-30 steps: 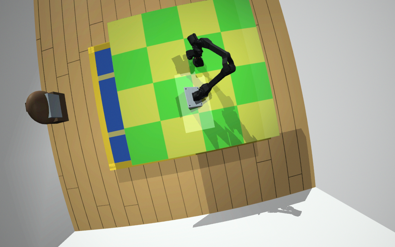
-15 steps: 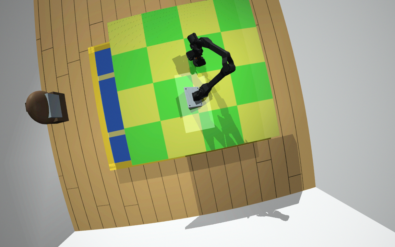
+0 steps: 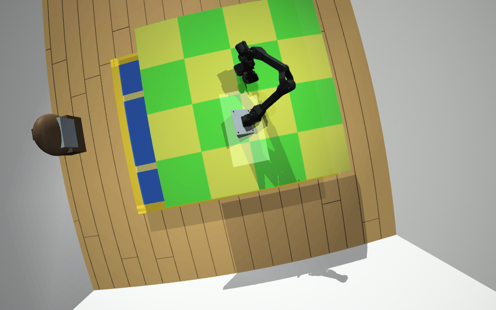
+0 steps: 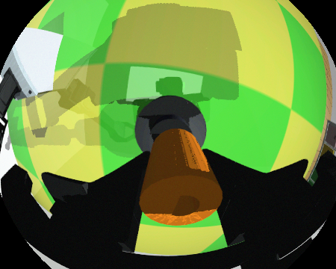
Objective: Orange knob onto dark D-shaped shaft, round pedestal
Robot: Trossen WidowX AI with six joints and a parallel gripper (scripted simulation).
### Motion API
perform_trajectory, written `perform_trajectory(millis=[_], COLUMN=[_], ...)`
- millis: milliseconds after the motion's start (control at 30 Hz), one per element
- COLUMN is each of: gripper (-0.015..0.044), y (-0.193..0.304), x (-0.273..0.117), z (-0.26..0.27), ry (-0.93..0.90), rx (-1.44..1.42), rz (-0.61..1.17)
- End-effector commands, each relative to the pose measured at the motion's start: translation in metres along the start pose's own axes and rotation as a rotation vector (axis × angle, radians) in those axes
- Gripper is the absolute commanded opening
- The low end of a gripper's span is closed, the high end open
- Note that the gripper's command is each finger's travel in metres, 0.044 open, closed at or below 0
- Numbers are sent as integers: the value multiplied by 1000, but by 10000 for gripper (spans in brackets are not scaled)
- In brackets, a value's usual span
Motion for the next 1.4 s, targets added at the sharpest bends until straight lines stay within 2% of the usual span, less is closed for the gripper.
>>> perform_trajectory(millis=[0, 267, 1367], gripper=[0, 0, 0], y=[0, 0, -1], x=[-4, -2, -4], z=[0, 3, 3], ry=[6, 5, 5], rx=[5, -202, -258], rz=[1, 1, 1])
Point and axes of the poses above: the point midway between the two fingers, 35 mm back from their tips, its own x axis out along the fingers, its own z axis across the jaws, y = z × x, the point moved 10 cm from there along -x, back along the fingers, and after that the axes turned 3 degrees about x, right-handed, at the moved point
